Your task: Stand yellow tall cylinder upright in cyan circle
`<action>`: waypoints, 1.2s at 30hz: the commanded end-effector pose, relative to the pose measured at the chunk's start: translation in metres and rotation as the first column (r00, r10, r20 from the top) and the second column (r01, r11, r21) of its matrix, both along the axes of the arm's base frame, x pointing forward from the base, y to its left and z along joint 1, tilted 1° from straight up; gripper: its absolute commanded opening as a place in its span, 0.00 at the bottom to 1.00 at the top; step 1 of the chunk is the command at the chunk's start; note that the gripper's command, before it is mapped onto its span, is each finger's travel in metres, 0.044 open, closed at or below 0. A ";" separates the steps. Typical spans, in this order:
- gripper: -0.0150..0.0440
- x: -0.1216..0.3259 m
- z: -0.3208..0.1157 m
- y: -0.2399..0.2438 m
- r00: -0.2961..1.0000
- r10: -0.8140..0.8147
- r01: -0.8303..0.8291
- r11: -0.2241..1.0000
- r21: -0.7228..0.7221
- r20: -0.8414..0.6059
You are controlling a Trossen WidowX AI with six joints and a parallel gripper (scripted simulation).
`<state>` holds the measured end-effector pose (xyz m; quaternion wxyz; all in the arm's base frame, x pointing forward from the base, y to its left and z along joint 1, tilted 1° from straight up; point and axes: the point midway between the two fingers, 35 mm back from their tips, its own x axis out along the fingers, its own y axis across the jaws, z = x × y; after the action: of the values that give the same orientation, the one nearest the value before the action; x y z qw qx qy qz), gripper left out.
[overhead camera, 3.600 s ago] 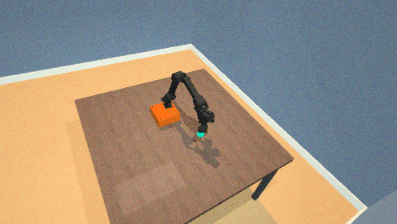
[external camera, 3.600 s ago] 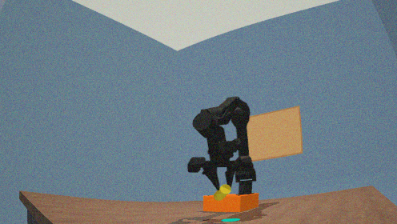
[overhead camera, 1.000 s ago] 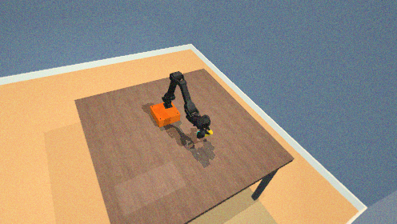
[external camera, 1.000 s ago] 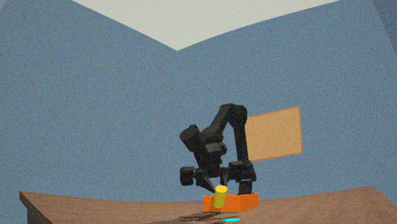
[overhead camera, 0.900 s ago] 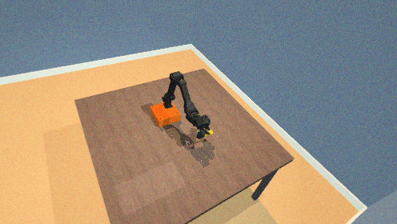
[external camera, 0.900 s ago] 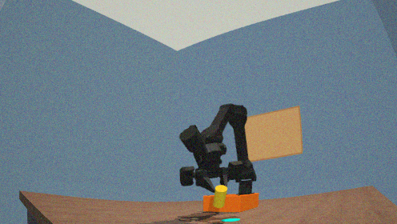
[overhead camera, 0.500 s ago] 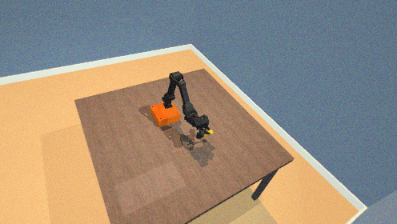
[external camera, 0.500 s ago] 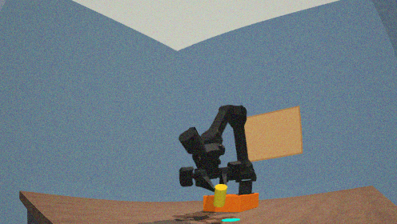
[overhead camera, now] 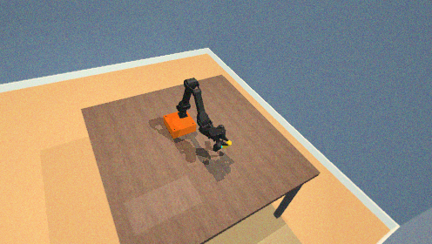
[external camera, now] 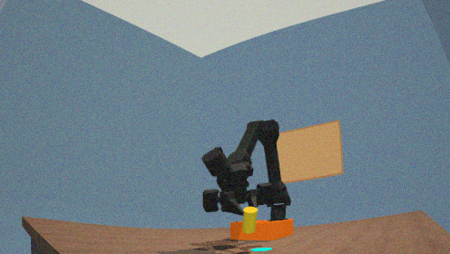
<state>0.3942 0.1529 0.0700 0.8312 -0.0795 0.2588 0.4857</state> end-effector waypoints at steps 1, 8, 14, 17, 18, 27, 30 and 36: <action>0.43 -0.003 0.000 -0.001 1.000 0.004 -0.004 1.000 0.022 0.004; 0.43 -0.005 0.002 -0.002 1.000 0.011 -0.012 0.998 0.054 0.024; 0.43 -0.007 0.003 -0.004 0.999 0.017 -0.020 0.996 0.081 0.042; 0.43 -0.009 0.004 -0.005 0.999 0.020 -0.025 0.995 0.094 0.051; 0.43 -0.009 0.004 -0.005 0.998 0.021 -0.027 0.995 0.098 0.054; 0.43 -0.013 0.007 -0.007 0.996 0.032 -0.042 0.990 0.135 0.081; 0.43 -0.015 0.007 -0.008 0.995 0.035 -0.048 0.988 0.147 0.090; 0.43 -0.018 0.009 -0.010 0.993 0.043 -0.061 0.984 0.170 0.109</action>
<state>0.3796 0.1435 0.0791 0.8358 -0.0445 0.1741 0.5188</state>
